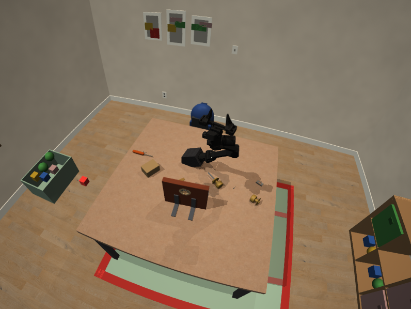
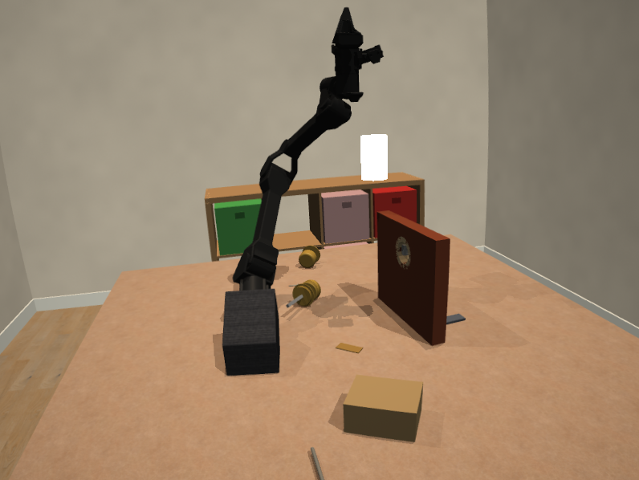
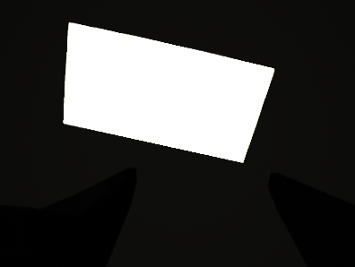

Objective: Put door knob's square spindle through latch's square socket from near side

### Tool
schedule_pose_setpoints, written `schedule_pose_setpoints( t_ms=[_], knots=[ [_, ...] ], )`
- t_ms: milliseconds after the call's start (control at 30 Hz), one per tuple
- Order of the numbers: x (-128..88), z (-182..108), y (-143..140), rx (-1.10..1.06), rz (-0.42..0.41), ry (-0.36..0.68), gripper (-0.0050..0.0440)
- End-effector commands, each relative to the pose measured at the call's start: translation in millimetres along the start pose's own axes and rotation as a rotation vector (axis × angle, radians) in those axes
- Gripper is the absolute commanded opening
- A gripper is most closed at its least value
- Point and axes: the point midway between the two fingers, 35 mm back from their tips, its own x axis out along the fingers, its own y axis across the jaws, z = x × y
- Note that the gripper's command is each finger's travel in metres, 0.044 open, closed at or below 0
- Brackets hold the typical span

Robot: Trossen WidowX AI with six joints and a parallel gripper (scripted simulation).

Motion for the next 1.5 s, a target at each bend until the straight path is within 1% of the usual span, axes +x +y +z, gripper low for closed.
schedule_pose_setpoints(
  t_ms=[0,533,600,633,700,733,867,1033,1100,1133,1167,1333,1467],
  knots=[
    [0,0,0,0.0,0.0,0.0,0.04],
    [0,0,0,0.0,0.0,0.0,0.04],
    [0,3,4,0.004,0.01,-0.017,0.044],
    [-2,12,16,0.019,0.044,-0.069,0.044],
    [-13,42,57,0.105,0.172,-0.24,0.044],
    [-19,51,70,0.146,0.218,-0.294,0.044],
    [-45,74,118,0.235,0.424,-0.43,0.044],
    [-93,93,176,0.376,0.741,-0.549,0.044],
    [-93,93,176,0.376,0.741,-0.549,0.044],
    [-112,94,195,0.387,0.862,-0.561,0.044],
    [-130,99,207,0.476,0.961,-0.582,0.044],
    [-192,98,243,0.622,1.316,-0.562,0.044],
    [-243,91,260,0.74,1.61,-0.484,0.044]
  ],
)
